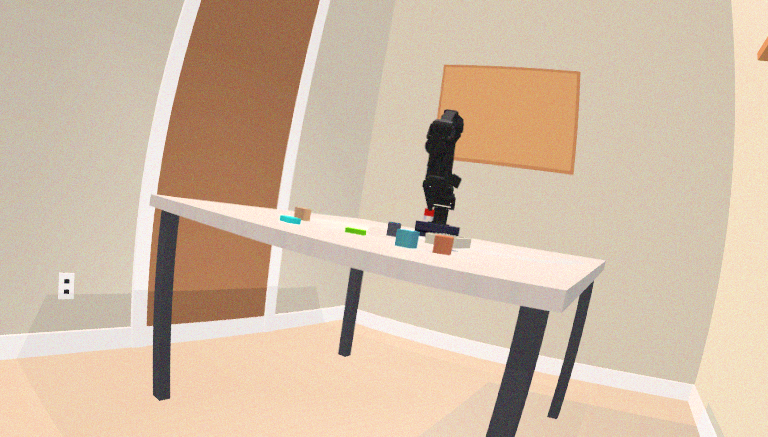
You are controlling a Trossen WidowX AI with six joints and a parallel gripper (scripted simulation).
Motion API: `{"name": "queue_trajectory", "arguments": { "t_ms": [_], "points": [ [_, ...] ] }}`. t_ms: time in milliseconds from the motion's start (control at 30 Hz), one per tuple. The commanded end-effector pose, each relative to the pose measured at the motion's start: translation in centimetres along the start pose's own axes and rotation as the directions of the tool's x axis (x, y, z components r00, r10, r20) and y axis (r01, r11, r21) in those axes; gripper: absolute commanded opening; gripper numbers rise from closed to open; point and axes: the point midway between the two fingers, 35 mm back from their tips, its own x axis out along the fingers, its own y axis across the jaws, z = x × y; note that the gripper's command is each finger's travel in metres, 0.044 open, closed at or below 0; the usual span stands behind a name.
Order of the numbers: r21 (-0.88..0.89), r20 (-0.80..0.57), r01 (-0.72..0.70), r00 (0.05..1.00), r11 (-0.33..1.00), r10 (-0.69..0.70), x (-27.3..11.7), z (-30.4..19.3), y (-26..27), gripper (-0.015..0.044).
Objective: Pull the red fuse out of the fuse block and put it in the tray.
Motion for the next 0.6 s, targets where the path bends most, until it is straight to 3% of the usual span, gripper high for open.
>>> {"name": "queue_trajectory", "arguments": {
  "t_ms": [0,300,567],
  "points": [
    [0.001,0.002,-0.005,1.000,1.000,0.005,0.1,2.3,-0.9,0.0000],
    [0.001,0.007,-0.004,1.000,1.000,0.004,0.2,7.1,-2.3,0.0000],
    [0.001,0.007,-0.004,1.000,1.000,0.004,0.7,7.2,-2.3,0.0000]
  ]
}}
